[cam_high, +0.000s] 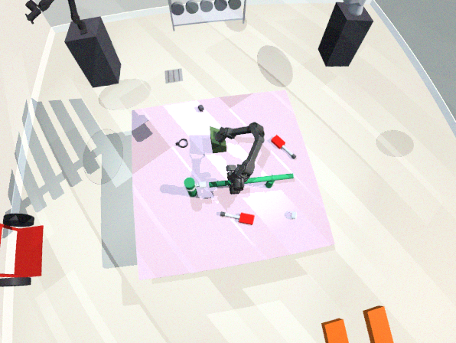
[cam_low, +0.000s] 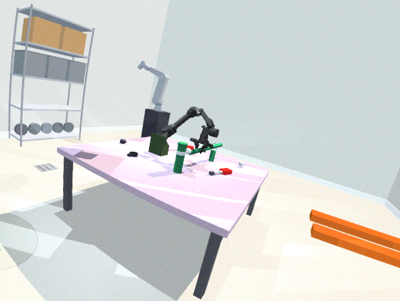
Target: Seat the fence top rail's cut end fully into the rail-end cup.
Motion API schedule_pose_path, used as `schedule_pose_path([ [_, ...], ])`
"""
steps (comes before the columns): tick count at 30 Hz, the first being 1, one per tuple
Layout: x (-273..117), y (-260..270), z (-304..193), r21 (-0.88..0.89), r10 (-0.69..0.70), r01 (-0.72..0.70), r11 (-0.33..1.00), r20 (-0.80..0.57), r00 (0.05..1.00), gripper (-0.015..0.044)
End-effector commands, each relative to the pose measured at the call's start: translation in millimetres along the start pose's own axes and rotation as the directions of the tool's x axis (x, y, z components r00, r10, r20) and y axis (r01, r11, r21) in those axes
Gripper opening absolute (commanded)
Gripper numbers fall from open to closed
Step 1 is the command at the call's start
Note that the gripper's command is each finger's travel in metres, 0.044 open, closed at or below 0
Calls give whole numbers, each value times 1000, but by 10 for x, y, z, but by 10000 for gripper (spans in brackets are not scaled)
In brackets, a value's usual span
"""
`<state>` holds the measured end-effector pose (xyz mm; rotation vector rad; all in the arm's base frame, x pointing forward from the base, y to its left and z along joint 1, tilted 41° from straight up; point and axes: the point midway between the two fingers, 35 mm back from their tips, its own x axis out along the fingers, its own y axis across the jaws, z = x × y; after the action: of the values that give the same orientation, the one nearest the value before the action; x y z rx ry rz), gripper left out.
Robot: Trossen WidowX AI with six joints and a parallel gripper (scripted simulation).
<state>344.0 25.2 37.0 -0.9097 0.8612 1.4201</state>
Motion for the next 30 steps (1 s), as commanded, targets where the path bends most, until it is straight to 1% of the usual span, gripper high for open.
schedule_pose_path([
  [1,-109,-16,-69,-7,-10,9,1000,-36,999,0],
  [13,-54,3,-22,0,3,-3,1000,-18,1000,0],
  [30,-109,-26,-61,0,2,-2,1000,-19,1000,0],
])
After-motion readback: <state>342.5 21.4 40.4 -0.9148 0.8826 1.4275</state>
